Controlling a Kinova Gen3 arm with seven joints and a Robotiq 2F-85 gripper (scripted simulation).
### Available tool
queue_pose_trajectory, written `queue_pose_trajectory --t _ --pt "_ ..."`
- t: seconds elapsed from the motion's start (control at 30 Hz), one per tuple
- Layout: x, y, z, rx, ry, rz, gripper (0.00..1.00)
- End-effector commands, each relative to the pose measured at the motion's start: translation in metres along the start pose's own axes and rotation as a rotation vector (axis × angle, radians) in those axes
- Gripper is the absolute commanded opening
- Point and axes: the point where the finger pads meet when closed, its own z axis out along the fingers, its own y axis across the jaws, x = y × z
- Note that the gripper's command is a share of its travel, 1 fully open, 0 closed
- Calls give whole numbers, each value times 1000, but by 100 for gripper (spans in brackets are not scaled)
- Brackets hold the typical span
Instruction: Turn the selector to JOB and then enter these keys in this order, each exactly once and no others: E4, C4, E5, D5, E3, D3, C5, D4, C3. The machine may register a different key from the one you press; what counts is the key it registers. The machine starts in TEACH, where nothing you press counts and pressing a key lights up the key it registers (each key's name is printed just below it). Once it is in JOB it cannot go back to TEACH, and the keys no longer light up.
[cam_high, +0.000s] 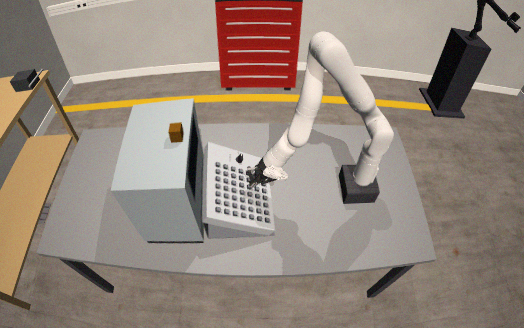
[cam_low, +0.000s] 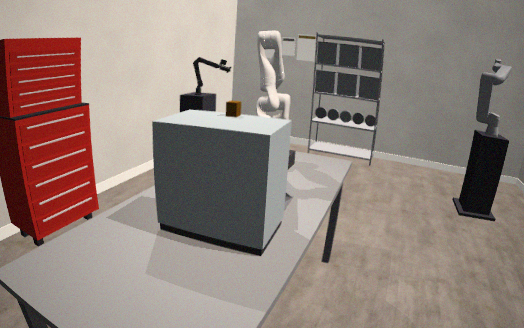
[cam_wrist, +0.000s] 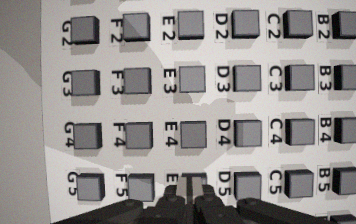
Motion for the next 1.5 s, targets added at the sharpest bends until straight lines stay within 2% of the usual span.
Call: queue_pose_trajectory --t 0.0,1.47 --pt "1 3 3 -7 2 -5 10" --pt "1 3 7 -6 3 -5 10"
